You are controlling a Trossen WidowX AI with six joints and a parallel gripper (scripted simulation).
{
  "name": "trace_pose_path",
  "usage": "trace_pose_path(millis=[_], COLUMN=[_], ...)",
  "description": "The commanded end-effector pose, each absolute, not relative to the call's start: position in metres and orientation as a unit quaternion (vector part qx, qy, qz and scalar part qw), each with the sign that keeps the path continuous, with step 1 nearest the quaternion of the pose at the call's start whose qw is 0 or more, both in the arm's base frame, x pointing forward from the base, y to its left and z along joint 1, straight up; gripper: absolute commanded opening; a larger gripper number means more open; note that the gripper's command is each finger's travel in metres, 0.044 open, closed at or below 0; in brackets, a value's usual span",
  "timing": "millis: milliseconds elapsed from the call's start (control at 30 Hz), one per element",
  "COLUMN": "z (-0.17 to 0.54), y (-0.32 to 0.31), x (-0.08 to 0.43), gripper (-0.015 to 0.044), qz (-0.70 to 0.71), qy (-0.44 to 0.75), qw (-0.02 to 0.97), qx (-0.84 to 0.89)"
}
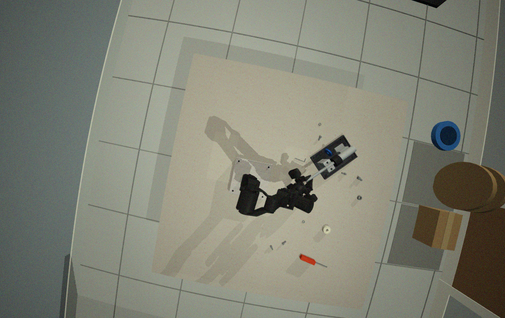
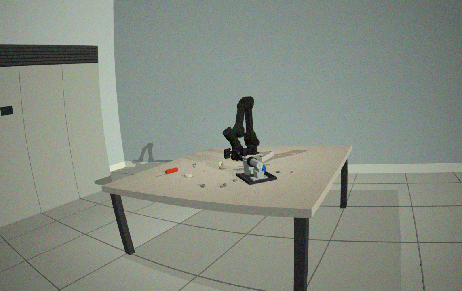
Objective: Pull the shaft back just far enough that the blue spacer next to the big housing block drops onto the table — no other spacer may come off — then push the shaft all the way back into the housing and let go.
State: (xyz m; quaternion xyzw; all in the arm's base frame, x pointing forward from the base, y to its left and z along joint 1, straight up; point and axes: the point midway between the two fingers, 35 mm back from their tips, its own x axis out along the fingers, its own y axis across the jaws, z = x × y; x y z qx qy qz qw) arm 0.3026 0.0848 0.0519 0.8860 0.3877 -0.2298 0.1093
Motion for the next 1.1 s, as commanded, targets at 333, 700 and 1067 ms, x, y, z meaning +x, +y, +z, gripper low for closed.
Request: trace_pose_path(millis=[333,700,1067], z=[0.053,0.053,0.0531], y=[0.0873,0.0883,0.0892], x=[0.3044,0.3053,0.3062], gripper=[0.0,0.0,0.0], qz=[-0.228,-0.228,-0.228], qy=[0.39,0.39,0.39], qw=[0.109,0.109,0.109], qx=[0.886,0.886,0.886])
